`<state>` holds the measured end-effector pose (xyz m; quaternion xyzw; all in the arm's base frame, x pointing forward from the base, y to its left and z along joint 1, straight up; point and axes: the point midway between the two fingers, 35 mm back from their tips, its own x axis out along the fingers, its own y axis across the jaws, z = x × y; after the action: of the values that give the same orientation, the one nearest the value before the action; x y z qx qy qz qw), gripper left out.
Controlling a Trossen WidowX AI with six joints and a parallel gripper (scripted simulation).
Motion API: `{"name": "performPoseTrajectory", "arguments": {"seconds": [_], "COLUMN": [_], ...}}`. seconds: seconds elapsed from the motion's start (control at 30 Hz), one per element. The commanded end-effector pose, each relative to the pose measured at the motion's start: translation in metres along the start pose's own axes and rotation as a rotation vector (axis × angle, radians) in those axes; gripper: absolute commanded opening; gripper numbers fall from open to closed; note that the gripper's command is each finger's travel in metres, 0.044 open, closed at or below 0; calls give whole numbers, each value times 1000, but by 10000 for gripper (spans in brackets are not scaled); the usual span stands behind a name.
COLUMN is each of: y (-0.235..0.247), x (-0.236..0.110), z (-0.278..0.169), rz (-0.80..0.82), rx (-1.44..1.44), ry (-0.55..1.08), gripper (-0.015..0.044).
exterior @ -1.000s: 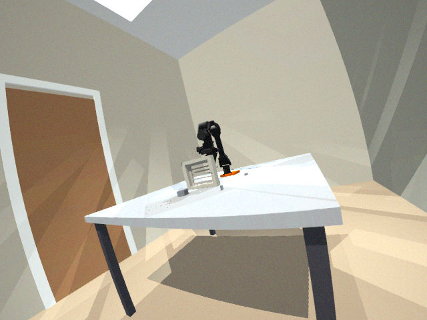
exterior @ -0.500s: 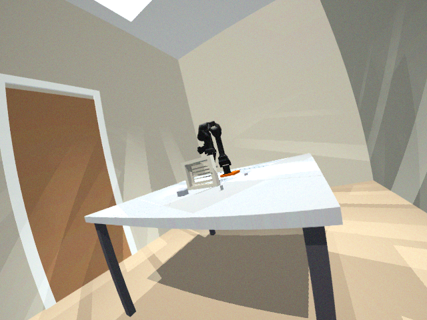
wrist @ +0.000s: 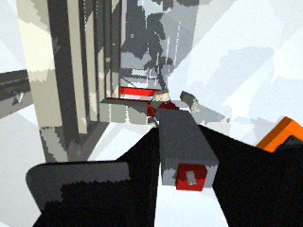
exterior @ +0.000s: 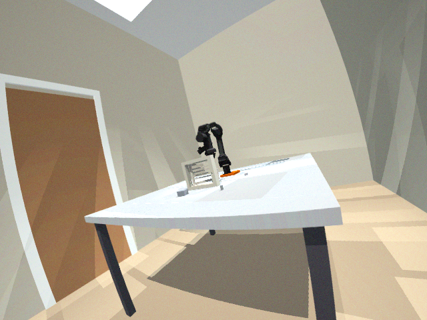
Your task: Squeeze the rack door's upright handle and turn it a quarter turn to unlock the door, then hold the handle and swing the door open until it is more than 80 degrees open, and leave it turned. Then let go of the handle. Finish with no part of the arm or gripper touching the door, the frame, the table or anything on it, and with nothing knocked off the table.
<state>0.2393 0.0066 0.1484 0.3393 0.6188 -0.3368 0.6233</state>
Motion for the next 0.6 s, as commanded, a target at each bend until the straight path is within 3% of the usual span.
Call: {"name": "performPoseTrajectory", "arguments": {"seconds": [0.0,0.57], "y": [-8,-42], "x": [0,0], "z": [2,15], "rz": [4,0], "rx": [-60,-283], "ry": [-9,-11], "gripper": [15,15]}}
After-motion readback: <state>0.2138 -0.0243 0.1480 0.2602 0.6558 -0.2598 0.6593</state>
